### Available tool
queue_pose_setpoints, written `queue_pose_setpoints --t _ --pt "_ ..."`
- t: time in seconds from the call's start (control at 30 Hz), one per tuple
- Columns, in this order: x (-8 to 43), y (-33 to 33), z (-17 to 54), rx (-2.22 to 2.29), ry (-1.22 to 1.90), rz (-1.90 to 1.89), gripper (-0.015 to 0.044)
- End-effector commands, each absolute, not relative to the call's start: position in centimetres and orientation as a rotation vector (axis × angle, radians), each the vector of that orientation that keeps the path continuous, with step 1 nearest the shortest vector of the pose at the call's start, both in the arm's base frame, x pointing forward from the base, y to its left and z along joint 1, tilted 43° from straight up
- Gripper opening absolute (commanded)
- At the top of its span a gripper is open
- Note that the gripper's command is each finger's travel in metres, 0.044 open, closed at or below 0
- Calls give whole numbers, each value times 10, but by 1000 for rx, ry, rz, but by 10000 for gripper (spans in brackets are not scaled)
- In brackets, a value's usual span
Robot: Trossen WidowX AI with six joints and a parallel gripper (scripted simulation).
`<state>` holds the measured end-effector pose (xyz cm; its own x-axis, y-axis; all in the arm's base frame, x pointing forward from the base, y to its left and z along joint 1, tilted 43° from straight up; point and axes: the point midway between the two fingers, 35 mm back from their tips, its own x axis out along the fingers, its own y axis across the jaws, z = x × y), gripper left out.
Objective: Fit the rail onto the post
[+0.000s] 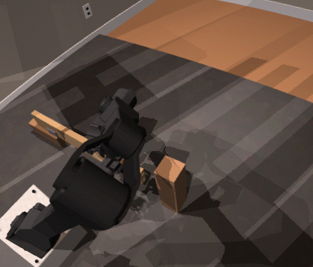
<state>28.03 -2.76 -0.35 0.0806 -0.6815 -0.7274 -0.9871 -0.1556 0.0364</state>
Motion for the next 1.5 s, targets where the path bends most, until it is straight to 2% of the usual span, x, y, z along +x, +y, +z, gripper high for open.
queue_pose_setpoints --t 0.0,1.47 --pt "282 -22 -1 -1886 1626 857 0" --pt "281 -14 8 -1886 1626 858 0"
